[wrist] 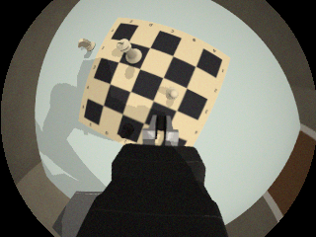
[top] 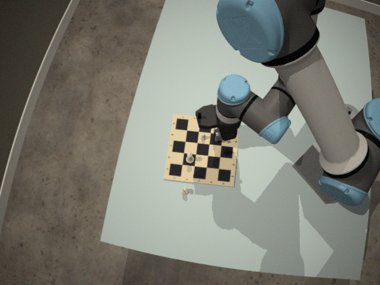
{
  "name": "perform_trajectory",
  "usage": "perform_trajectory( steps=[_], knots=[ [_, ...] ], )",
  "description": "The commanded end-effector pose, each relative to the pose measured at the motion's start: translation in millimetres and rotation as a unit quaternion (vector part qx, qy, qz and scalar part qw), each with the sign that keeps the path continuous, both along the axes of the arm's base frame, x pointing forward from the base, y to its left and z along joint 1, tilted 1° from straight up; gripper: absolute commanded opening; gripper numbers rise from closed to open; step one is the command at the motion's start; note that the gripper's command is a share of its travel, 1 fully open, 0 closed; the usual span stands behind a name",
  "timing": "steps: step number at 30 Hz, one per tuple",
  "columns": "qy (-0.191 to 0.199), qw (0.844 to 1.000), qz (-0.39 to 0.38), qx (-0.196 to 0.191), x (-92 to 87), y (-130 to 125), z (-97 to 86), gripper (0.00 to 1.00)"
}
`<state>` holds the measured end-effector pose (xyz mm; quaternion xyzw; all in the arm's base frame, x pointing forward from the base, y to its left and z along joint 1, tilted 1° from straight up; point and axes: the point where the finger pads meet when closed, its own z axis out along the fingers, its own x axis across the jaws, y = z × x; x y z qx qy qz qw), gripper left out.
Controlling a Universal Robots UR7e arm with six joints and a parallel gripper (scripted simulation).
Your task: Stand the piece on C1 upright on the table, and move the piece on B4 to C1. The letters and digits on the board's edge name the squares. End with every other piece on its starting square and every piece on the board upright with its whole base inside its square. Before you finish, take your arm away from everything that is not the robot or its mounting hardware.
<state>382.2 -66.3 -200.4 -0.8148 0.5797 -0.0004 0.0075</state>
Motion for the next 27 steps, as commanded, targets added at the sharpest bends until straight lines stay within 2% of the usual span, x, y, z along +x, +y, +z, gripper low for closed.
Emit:
perform_trajectory(
  steps=[1, 27],
  knots=[
    [-0.001, 1.000, 0.000, 0.000, 0.4, -0.4, 9.9, 0.00],
    [-0.001, 1.000, 0.000, 0.000, -0.4, -1.2, 84.2, 0.00]
  ],
)
